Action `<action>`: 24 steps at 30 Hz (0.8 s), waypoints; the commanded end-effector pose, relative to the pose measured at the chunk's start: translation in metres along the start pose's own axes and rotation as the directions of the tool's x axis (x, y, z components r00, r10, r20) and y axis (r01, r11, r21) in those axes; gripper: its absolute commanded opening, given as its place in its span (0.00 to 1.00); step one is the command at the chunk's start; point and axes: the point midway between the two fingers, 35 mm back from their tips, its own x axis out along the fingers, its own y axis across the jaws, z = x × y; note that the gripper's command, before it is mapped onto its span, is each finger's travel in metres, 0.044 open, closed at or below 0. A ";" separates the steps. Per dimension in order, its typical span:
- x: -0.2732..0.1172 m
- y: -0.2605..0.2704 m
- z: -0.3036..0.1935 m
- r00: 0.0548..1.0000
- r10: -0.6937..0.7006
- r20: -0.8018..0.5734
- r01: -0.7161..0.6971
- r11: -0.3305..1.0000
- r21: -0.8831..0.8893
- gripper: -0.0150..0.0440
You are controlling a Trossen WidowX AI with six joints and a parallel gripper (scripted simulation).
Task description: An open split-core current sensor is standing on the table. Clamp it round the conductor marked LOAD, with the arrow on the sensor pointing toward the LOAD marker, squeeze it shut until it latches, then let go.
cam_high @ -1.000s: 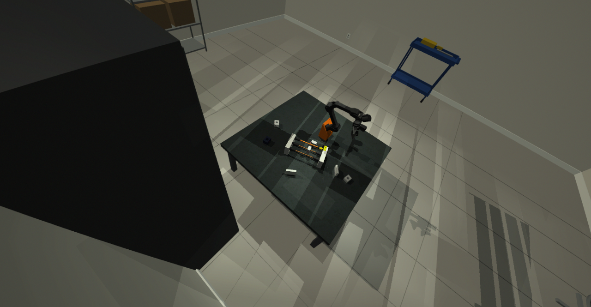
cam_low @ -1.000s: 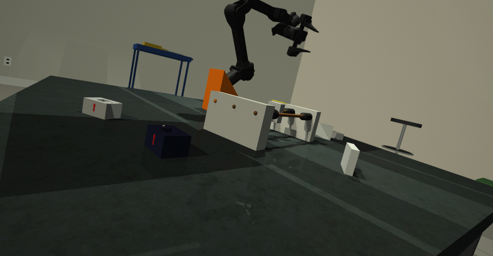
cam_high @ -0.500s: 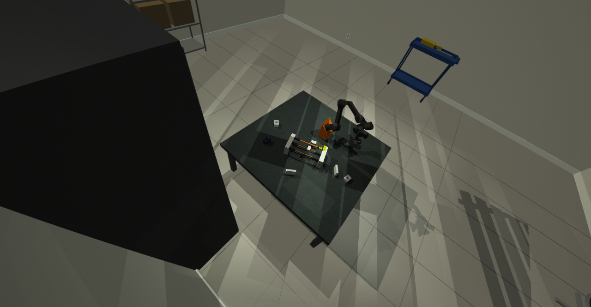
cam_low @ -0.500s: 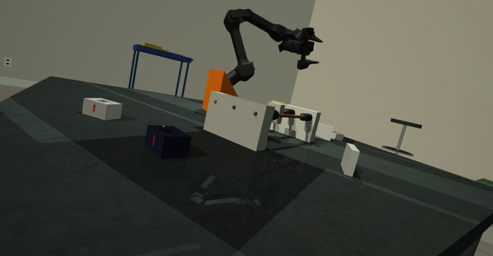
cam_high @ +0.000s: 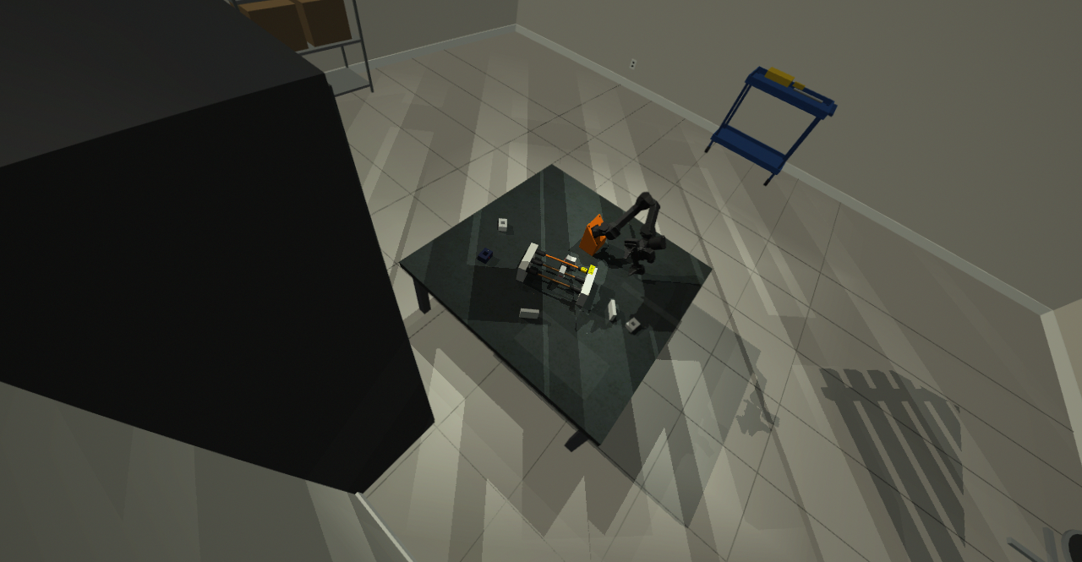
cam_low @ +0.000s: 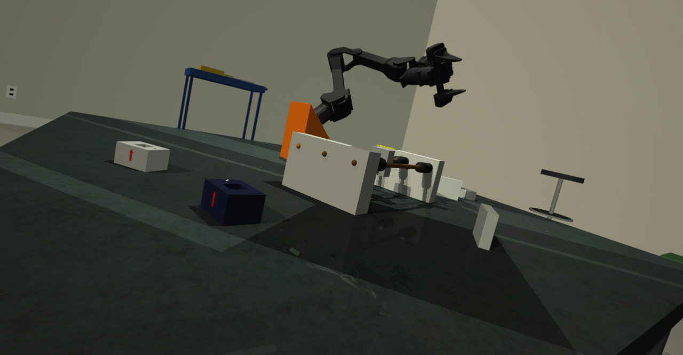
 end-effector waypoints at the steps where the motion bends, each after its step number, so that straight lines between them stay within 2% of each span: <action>1: 0.027 -0.028 -0.022 0.998 -0.066 -0.012 0.066 0.996 0.067 1.00; 7: 0.048 -0.080 -0.054 0.988 -0.155 -0.025 0.157 0.977 0.147 1.00; 12: 0.050 -0.086 -0.060 0.986 -0.160 -0.038 0.164 0.975 0.149 1.00; 15: 0.054 -0.082 -0.099 0.977 -0.088 -0.195 0.103 0.993 0.065 1.00; 18: 0.050 -0.074 -0.146 0.923 0.015 -0.385 -0.013 1.000 0.008 1.00; 21: 0.037 -0.064 -0.188 0.831 0.131 -0.541 -0.145 0.989 0.017 1.00; 24: 0.012 -0.050 -0.226 0.692 0.282 -0.664 -0.290 0.952 0.102 1.00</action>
